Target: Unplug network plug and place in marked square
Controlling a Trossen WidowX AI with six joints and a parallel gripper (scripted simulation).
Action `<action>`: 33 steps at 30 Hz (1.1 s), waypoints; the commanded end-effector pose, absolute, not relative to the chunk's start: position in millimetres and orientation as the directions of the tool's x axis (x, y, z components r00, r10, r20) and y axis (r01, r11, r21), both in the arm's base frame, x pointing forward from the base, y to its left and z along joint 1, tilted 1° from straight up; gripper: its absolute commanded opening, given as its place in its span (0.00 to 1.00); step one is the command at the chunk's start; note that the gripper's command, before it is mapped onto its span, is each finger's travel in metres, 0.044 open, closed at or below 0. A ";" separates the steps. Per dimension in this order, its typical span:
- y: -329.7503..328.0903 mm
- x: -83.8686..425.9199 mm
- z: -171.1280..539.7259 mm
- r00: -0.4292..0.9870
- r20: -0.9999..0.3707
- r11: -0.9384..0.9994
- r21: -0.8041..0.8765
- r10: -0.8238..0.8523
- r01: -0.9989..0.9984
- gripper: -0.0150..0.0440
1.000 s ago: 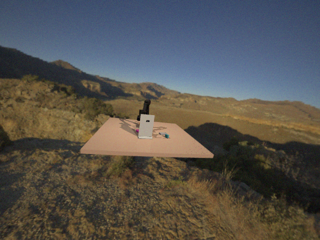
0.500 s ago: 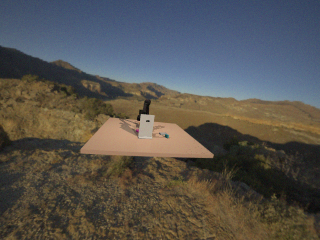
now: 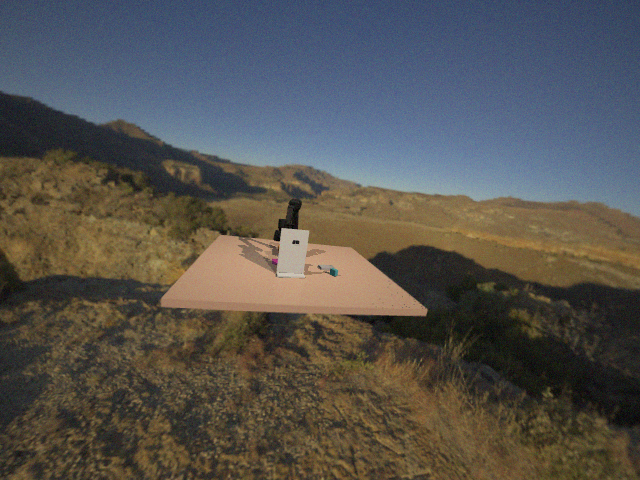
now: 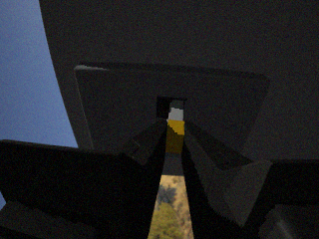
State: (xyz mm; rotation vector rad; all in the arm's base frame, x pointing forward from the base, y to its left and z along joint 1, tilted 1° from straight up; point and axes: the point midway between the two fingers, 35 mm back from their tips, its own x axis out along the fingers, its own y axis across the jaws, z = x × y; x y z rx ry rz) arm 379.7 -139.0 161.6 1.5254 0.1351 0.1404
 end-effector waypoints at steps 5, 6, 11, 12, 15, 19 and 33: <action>-138.7 373.4 160.4 0.984 -0.002 0.035 0.999 0.177 -0.004 0.25; -138.6 372.7 160.4 0.984 -0.003 0.035 0.999 0.177 -0.004 0.25; -139.1 368.7 160.3 0.984 -0.003 0.035 0.999 0.177 -0.003 0.25; -139.1 368.0 160.3 0.984 -0.003 0.035 0.999 0.177 -0.003 0.25; -139.3 365.6 160.2 0.984 -0.003 0.035 0.999 0.177 -0.003 0.25; -139.6 362.4 160.1 0.984 -0.003 0.035 0.999 0.177 -0.003 0.25; -140.7 351.4 159.9 0.984 -0.004 0.035 0.999 0.177 -0.002 0.25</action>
